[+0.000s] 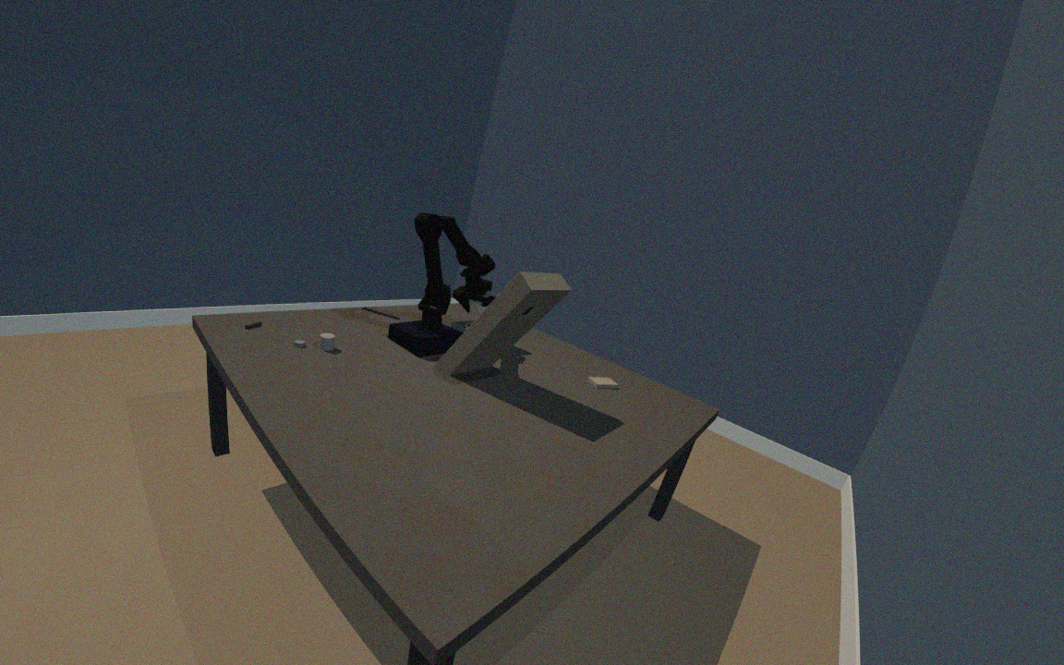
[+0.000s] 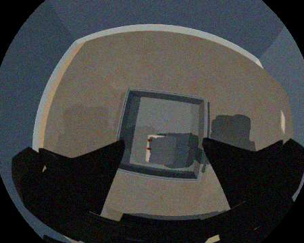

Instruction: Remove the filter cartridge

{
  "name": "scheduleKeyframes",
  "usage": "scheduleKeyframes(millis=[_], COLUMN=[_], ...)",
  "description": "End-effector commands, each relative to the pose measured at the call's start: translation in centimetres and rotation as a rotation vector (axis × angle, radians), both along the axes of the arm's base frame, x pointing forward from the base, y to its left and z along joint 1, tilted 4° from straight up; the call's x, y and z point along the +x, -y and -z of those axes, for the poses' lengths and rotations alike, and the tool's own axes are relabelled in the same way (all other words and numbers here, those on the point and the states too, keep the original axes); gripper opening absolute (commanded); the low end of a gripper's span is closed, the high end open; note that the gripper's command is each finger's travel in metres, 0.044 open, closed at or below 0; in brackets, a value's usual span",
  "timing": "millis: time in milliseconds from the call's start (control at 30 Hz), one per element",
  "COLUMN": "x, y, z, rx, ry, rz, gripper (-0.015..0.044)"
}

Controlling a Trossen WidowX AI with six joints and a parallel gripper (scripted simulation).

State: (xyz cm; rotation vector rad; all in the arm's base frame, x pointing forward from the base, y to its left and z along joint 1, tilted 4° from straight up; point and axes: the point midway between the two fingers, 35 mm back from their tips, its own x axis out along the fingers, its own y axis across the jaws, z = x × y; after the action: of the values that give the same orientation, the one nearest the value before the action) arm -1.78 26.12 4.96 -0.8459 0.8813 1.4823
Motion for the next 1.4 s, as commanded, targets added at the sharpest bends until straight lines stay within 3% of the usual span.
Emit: scheduleKeyframes(millis=[0,1367], x=[0.2,0.1], y=[-0.1,-0.5], z=[-3.8,-2.6], rx=[0.023,0.032], ry=[-0.002,-0.001], rz=[-0.006,0.001], gripper=[0.0440,0.0440])
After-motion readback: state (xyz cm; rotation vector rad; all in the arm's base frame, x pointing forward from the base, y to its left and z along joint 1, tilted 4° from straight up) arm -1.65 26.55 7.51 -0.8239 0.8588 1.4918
